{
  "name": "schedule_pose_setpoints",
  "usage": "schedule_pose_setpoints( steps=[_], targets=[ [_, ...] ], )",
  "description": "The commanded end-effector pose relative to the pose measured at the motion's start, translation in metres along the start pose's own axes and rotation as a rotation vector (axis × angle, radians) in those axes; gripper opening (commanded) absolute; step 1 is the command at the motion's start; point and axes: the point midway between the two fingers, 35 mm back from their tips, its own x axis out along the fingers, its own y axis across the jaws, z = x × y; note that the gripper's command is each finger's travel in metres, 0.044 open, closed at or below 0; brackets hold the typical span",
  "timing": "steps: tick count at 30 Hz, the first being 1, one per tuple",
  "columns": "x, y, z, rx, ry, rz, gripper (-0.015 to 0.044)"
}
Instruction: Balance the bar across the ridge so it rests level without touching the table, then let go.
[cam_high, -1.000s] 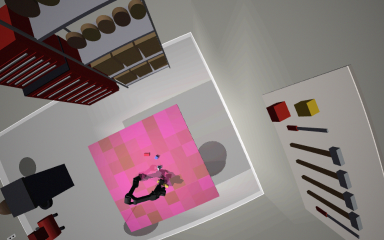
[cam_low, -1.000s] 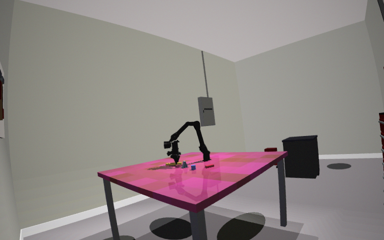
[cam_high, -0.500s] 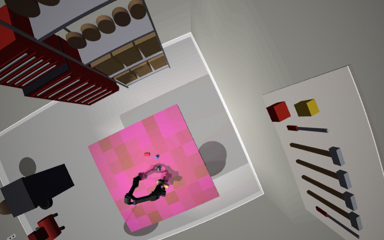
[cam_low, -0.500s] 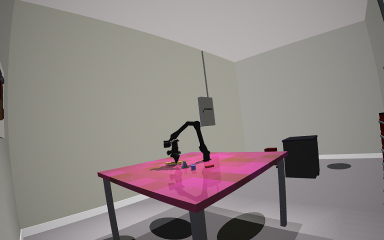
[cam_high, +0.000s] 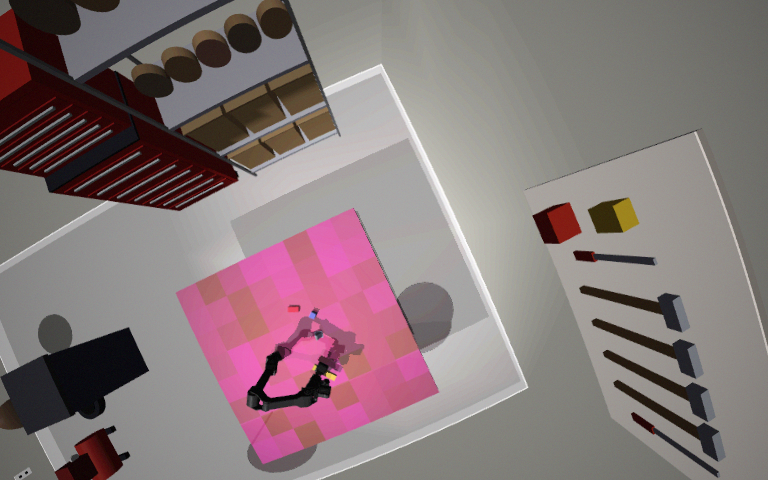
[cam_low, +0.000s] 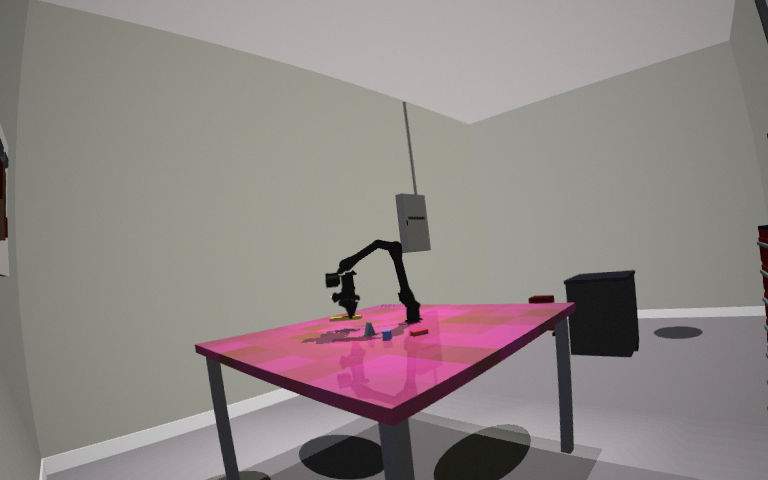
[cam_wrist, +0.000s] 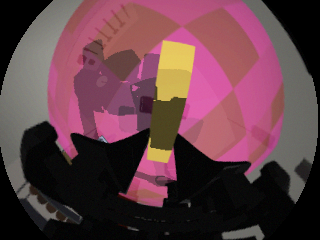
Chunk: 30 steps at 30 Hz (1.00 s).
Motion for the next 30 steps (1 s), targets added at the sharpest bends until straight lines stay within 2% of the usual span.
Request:
schedule_pose_setpoints(
  steps=[1,19,30],
  targets=[
    [-0.010,0.001,0.000,-0.002,-0.002,0.004,0.0000],
    [-0.056,-0.001,-0.004,-0.004,-0.001,0.006,0.0000],
    [-0.057,0.033,-0.018,-0.113,0.000,0.009,0.0000]
  ],
)
